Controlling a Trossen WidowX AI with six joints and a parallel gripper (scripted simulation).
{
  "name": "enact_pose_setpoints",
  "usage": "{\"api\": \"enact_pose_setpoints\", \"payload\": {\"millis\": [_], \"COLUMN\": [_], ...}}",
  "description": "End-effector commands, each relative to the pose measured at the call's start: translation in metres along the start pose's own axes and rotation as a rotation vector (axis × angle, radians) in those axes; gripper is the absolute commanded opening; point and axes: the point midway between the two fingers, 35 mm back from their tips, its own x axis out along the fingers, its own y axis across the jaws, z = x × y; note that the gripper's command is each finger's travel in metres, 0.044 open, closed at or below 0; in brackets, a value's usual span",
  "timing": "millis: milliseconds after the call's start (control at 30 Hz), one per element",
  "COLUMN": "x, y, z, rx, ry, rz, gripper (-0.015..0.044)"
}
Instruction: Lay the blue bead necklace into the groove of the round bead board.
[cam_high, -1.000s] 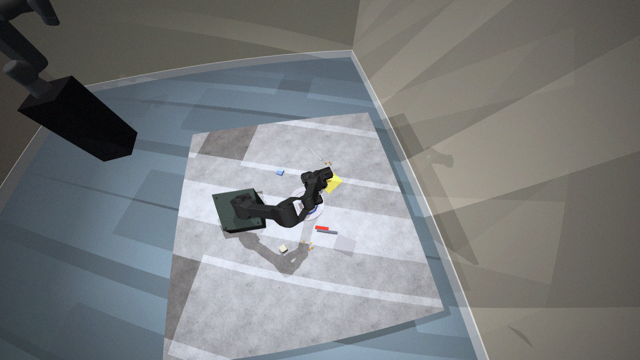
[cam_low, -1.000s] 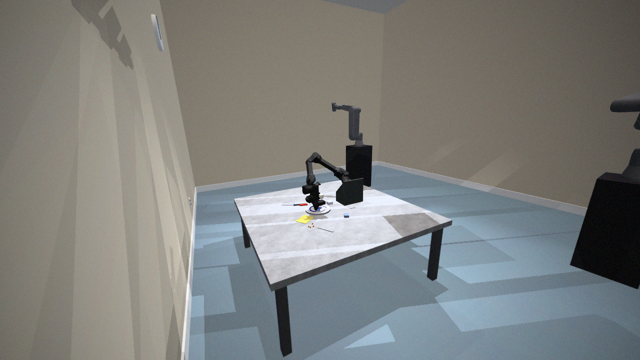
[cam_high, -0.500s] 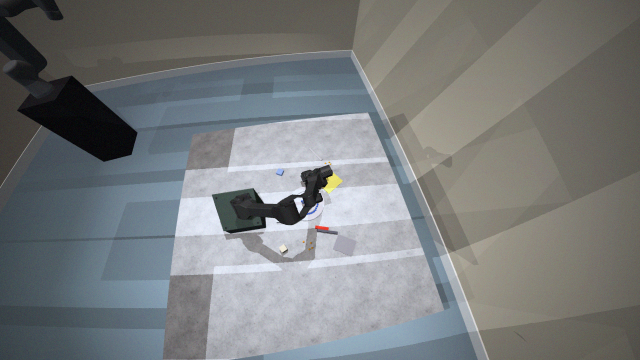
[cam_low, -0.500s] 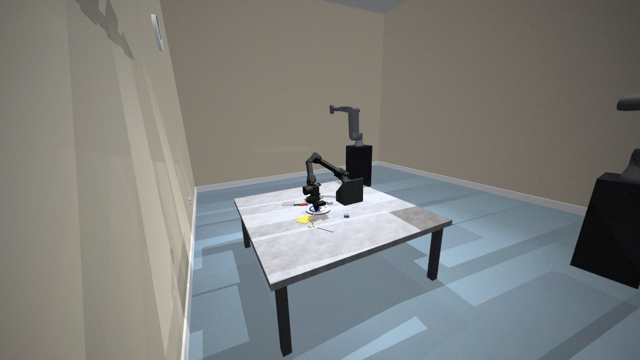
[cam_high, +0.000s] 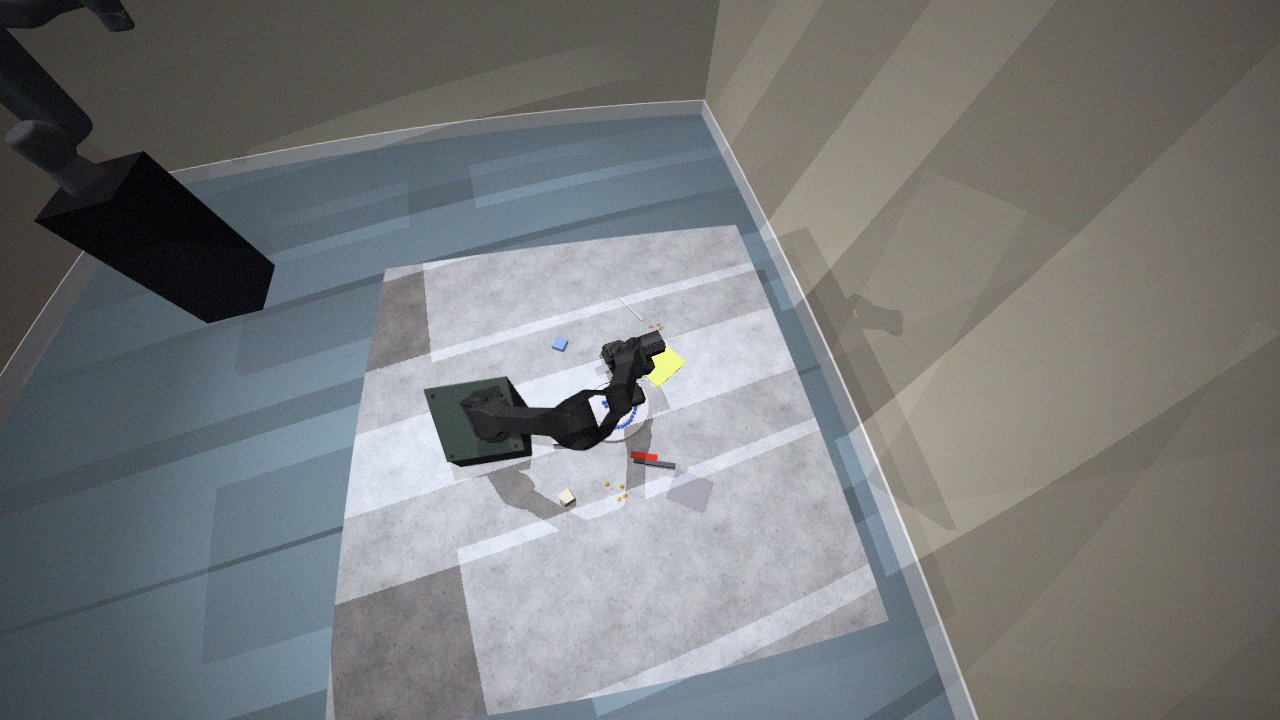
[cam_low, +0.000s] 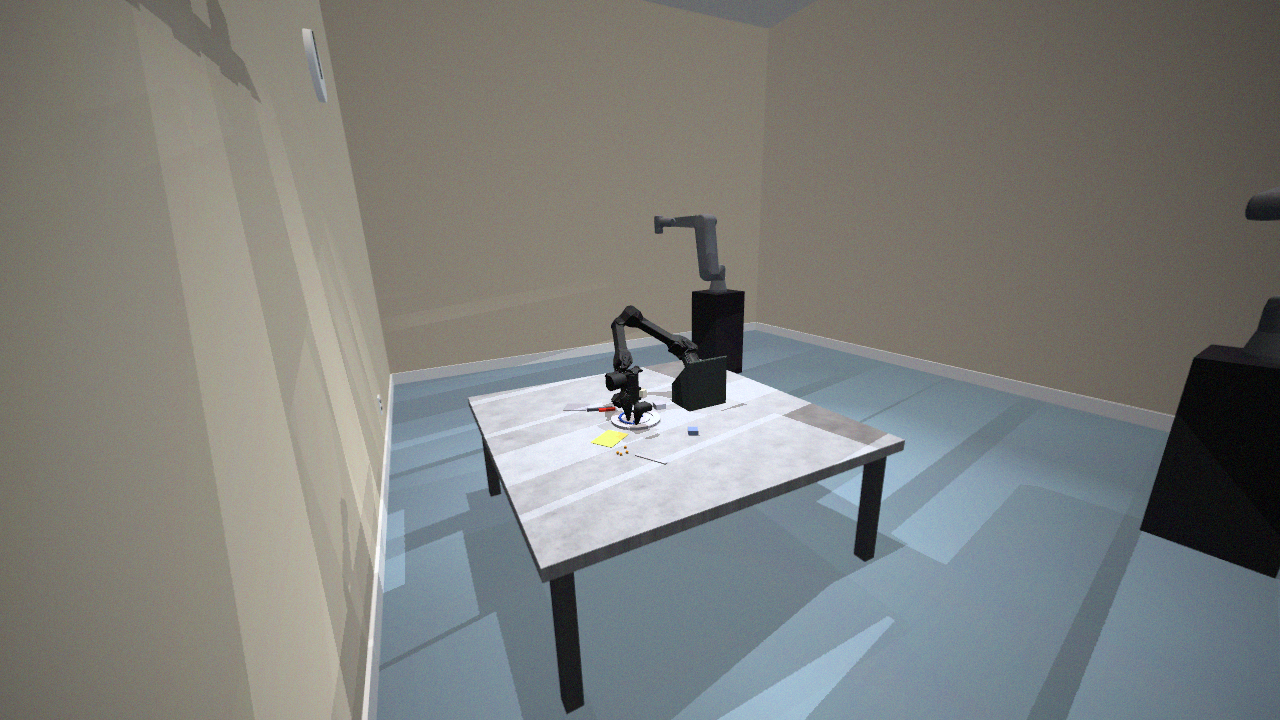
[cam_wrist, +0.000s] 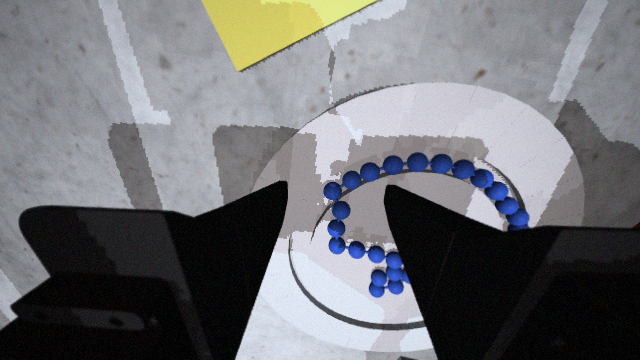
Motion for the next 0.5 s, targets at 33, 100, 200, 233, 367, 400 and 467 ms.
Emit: {"api": "enact_pose_setpoints", "payload": {"millis": [33, 100, 200, 233, 367, 400, 467], "x": [-0.0018, -0.0048, -0.0047, -0.0052, -0.0052, -0.0052, -0.0052], "y": [0.0003, 0.001, 0.0004, 0.0004, 0.0004, 0.0004, 0.0004], "z": [-0.0004, -0.0011, -0.0014, -0.0014, -0.0014, -0.0014, -0.0014], "rx": [-0.002, -0.006, -0.006, -0.006, -0.006, -0.006, -0.006], "ry": [0.002, 0.004, 0.004, 0.004, 0.004, 0.004, 0.004], "rz": [-0.001, -0.002, -0.002, -0.002, -0.002, -0.002, -0.002], "gripper": [0.0368, 0.042, 0.044, 0.044, 0.044, 0.044, 0.044]}}
